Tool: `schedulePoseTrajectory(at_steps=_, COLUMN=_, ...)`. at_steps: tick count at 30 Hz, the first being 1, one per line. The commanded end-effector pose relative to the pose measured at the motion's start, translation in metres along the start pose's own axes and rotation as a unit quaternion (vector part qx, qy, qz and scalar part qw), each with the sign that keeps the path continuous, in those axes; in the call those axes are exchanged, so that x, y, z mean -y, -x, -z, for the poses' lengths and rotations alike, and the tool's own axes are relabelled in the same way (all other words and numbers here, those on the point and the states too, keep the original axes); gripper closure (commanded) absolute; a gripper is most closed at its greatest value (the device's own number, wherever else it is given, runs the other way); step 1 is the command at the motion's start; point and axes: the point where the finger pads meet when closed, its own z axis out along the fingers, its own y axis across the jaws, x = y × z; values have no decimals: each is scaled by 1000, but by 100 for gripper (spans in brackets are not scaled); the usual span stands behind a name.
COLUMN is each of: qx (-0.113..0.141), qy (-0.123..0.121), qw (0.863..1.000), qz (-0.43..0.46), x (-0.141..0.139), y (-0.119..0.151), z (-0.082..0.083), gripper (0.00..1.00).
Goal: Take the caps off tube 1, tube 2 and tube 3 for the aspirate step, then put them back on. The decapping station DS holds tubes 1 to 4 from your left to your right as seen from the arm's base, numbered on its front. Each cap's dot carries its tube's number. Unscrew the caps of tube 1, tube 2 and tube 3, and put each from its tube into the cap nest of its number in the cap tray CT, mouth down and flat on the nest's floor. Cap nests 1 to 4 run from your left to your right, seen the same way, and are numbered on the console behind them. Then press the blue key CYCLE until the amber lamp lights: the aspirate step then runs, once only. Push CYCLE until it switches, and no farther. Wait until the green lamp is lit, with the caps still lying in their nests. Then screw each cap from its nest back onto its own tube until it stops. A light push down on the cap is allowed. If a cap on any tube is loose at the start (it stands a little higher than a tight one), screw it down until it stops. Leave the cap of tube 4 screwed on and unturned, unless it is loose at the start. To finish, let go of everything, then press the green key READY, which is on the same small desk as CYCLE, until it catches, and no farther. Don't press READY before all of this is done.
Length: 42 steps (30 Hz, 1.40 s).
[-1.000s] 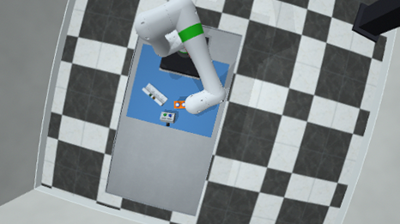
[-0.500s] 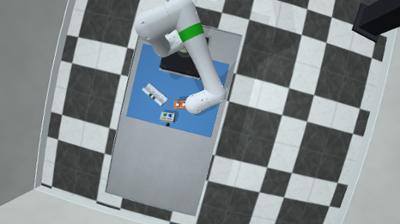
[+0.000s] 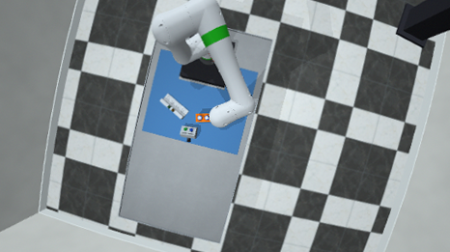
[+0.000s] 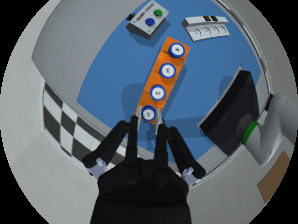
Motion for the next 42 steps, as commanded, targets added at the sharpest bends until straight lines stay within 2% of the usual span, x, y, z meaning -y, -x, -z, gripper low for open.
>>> schedulePoseTrajectory(at_steps=1, qx=10, qy=1, qw=991, qz=132, x=0, y=0, z=0, gripper=100)
schedulePoseTrajectory(at_steps=8, qx=10, qy=1, qw=991, qz=132, x=0, y=0, z=0, gripper=100)
schedulePoseTrajectory(at_steps=9, qx=10, qy=1, qw=991, qz=132, x=0, y=0, z=0, gripper=65)
schedulePoseTrajectory(at_steps=21, qx=10, qy=1, qw=991, qz=132, x=0, y=0, z=0, gripper=65)
schedulePoseTrajectory(at_steps=24, qx=10, qy=3, qw=1000, qz=7, x=0, y=0, z=0, gripper=65)
schedulePoseTrajectory(at_steps=25, qx=10, qy=3, qw=1000, qz=7, x=0, y=0, z=0, gripper=65)
schedulePoseTrajectory(at_steps=26, qx=10, qy=3, qw=999, qz=-32, x=0, y=0, z=0, gripper=65)
schedulePoseTrajectory(at_steps=28, qx=10, qy=3, qw=999, qz=-32, x=0, y=0, z=0, gripper=65)
schedulePoseTrajectory(at_steps=30, qx=10, qy=4, qw=993, qz=-115, x=0, y=0, z=0, gripper=65)
schedulePoseTrajectory(at_steps=33, qx=9, qy=4, qw=987, qz=-159, x=0, y=0, z=0, gripper=65)
schedulePoseTrajectory(at_steps=34, qx=9, qy=5, qw=980, qz=-200, x=0, y=0, z=0, gripper=65)
schedulePoseTrajectory(at_steps=35, qx=9, qy=5, qw=980, qz=-200, x=0, y=0, z=0, gripper=65)
schedulePoseTrajectory(at_steps=36, qx=9, qy=5, qw=971, qz=-240, x=0, y=0, z=0, gripper=65)
schedulePoseTrajectory(at_steps=37, qx=9, qy=5, qw=971, qz=-240, x=0, y=0, z=0, gripper=65)
schedulePoseTrajectory(at_steps=38, qx=9, qy=5, qw=960, qz=-281, x=0, y=0, z=0, gripper=65)
schedulePoseTrajectory(at_steps=39, qx=9, qy=5, qw=960, qz=-281, x=0, y=0, z=0, gripper=65)
schedulePoseTrajectory(at_steps=40, qx=9, qy=6, qw=947, qz=-320, x=0, y=0, z=0, gripper=65)
schedulePoseTrajectory(at_steps=41, qx=9, qy=6, qw=947, qz=-320, x=0, y=0, z=0, gripper=65)
schedulePoseTrajectory(at_steps=42, qx=8, qy=6, qw=933, qz=-360, x=0, y=0, z=0, gripper=65)
